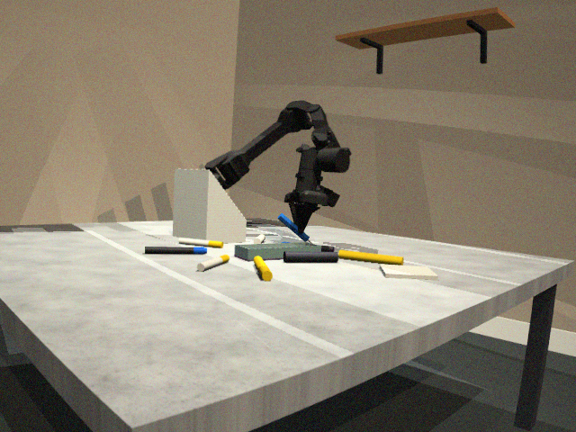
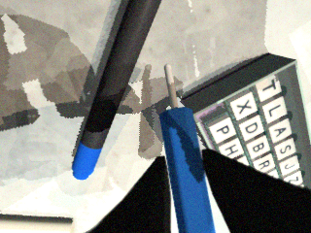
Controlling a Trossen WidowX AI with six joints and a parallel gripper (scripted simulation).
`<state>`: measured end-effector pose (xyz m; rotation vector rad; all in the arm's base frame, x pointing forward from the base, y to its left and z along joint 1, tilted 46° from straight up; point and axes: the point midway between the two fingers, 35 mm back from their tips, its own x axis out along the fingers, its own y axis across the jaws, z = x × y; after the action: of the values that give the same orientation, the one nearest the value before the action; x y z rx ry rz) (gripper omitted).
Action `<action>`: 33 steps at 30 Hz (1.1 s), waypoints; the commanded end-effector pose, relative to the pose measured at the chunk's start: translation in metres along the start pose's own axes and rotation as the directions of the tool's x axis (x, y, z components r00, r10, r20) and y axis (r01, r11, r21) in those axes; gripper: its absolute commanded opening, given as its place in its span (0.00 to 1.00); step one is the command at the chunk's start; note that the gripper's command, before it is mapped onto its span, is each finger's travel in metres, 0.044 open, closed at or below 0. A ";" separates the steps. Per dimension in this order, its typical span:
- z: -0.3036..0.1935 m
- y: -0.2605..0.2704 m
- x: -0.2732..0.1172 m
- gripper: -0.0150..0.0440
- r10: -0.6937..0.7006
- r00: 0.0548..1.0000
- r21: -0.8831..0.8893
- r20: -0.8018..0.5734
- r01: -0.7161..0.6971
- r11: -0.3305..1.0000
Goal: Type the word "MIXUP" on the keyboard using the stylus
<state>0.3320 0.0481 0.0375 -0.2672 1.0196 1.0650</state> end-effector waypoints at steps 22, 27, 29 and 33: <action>-0.055 -0.067 -0.010 0.25 0.058 0.895 0.115 -0.443 -0.008 0.993; -0.068 -0.077 -0.014 0.25 0.085 0.850 0.131 -0.521 -0.019 0.991; -0.073 -0.081 -0.015 0.25 0.097 0.829 0.137 -0.550 -0.024 0.990; -0.083 -0.087 -0.019 0.25 0.120 0.785 0.149 -0.607 -0.036 0.988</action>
<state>0.3546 -0.0463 -0.0133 -0.4625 1.6398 0.9993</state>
